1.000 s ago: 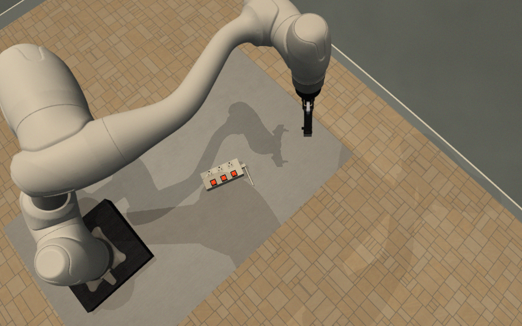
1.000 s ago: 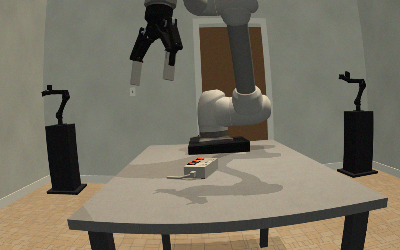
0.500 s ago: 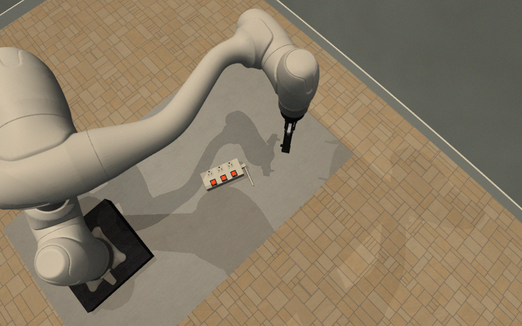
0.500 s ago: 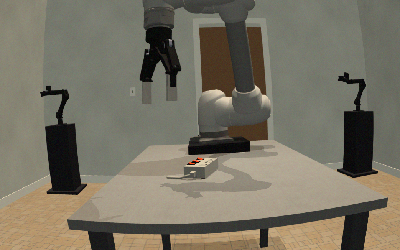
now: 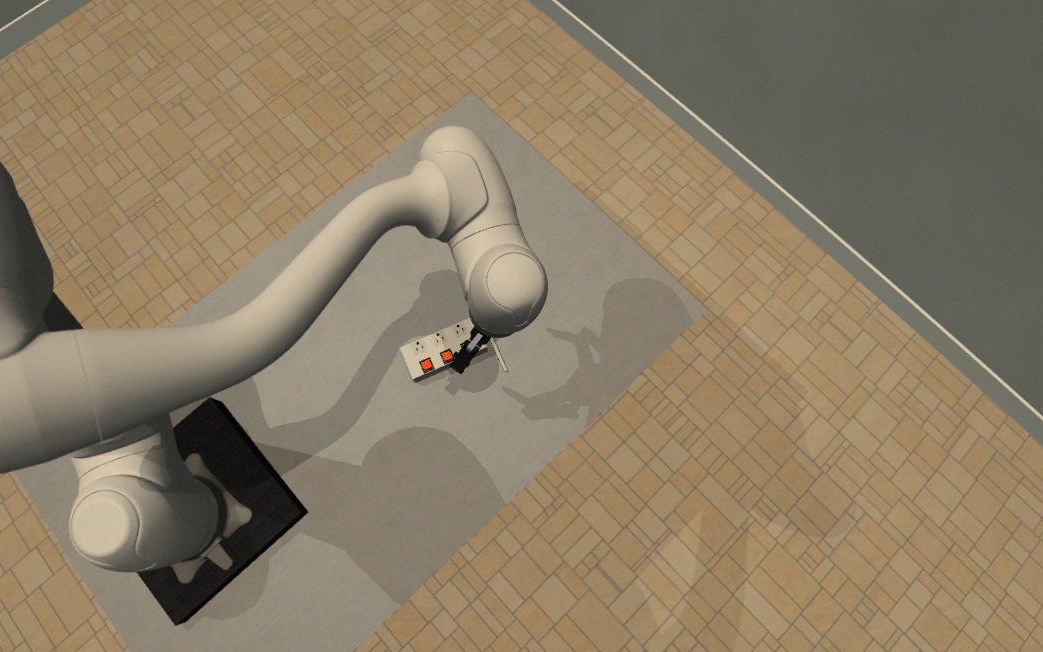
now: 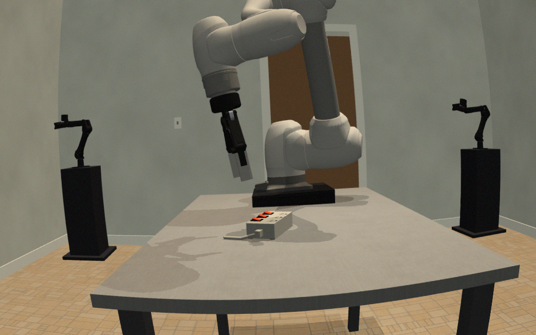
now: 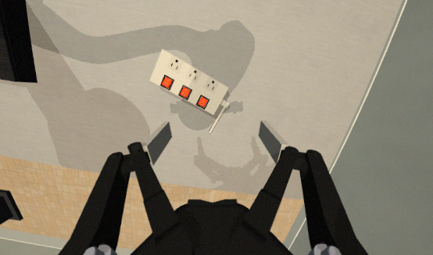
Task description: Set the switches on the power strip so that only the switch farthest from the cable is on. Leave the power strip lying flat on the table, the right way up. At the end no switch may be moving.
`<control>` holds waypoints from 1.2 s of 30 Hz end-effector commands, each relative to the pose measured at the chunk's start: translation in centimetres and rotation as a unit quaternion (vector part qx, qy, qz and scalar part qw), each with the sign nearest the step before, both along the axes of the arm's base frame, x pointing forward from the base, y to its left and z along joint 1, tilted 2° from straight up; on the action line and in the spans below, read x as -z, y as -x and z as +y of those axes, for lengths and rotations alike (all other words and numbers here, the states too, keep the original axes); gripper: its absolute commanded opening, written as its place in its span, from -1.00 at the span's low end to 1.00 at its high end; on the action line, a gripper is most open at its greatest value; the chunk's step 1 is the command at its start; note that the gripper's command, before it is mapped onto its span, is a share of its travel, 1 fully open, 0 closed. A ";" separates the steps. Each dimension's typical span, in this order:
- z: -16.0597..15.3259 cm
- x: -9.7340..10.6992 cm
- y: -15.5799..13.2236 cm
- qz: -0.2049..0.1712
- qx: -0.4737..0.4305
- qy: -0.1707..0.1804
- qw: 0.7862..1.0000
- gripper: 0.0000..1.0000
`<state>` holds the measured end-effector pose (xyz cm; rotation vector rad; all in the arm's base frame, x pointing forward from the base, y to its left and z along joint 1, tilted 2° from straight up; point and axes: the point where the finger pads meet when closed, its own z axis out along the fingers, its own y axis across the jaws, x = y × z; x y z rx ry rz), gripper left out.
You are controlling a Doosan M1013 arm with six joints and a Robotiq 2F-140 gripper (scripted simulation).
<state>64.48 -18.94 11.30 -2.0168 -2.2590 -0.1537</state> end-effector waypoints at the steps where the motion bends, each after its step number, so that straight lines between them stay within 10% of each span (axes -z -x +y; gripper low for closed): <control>1: 1.7 2.0 4.6 0.004 0.051 -0.019 0.998 1.00; 36: 2.7 3.0 7.0 0.010 0.079 -0.030 0.996 1.00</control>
